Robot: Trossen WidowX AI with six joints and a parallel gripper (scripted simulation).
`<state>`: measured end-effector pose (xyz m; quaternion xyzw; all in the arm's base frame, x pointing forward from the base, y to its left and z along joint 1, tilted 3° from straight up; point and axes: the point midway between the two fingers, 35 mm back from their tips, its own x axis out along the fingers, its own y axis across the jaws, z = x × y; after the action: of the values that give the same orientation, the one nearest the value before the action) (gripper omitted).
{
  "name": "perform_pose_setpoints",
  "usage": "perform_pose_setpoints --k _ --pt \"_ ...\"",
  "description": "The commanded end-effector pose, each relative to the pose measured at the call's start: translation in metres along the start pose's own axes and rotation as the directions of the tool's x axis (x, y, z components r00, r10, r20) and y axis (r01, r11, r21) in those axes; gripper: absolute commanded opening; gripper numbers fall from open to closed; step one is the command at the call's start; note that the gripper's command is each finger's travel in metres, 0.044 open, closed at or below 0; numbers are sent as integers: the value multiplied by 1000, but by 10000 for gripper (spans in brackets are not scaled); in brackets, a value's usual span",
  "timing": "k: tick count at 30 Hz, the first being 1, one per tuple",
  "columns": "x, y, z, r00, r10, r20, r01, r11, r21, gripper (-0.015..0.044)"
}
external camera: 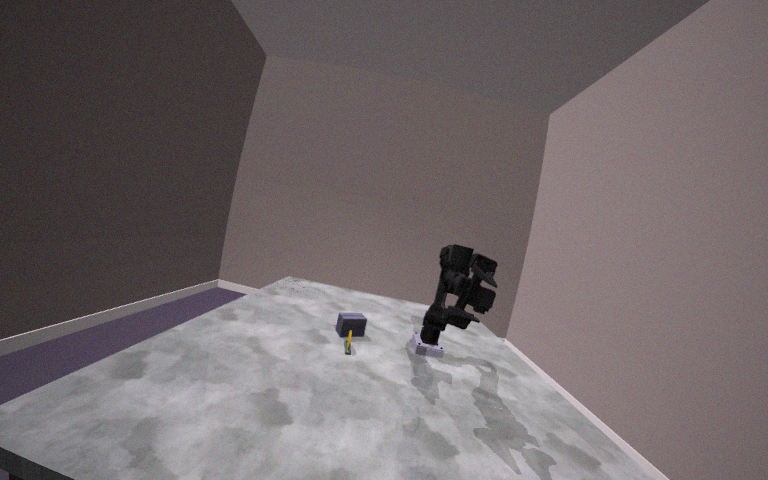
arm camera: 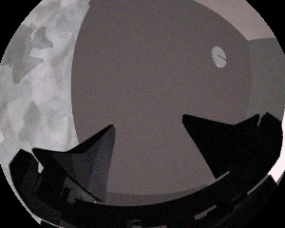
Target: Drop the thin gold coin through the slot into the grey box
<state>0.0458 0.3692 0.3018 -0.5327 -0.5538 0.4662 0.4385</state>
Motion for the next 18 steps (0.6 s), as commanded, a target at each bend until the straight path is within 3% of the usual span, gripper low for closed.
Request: perform_pose_setpoints --k 1,5,9,13,18 --pt "0 1 -1 1000 3 -3 -3 1000 3 374" --pt "1 17 -29 994 82 -76 -77 995 70 269" --pt "-4 51 -78 950 246 -191 -208 957 201 164" --pt "-21 89 -125 859 435 -269 -334 875 351 161" --pt "-66 137 -180 678 665 -314 -418 700 579 161"
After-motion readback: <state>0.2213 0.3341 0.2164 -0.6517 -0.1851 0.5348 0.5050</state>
